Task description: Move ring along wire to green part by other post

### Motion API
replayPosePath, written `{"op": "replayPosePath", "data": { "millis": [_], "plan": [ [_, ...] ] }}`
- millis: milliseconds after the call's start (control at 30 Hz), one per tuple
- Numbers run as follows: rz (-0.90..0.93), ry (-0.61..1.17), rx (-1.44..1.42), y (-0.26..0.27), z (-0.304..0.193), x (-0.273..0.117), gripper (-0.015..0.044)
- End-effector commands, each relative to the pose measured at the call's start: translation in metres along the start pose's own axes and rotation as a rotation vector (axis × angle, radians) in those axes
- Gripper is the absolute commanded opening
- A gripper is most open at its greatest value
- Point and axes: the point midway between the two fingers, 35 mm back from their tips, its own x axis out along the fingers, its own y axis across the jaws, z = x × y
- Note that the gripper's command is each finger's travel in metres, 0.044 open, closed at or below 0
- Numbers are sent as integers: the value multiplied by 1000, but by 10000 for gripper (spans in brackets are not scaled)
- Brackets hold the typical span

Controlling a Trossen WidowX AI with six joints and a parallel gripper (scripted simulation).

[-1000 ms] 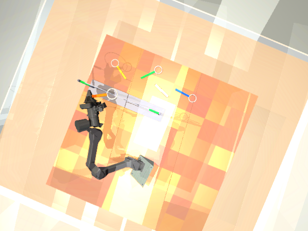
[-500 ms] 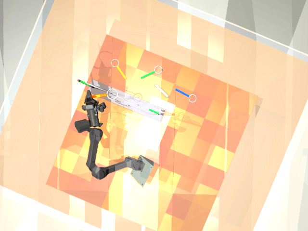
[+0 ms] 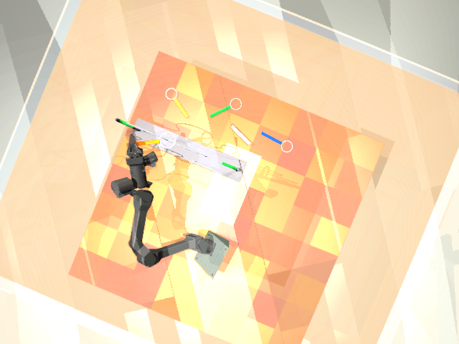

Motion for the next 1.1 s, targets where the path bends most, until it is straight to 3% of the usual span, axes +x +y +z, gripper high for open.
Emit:
{"op": "replayPosePath", "data": {
  "millis": [0, 1067],
  "plan": [
    [30, -5, 49, 2, 0, 0, -150],
    [98, -15, 167, -12, -5, 1, -150]
  ]
}}
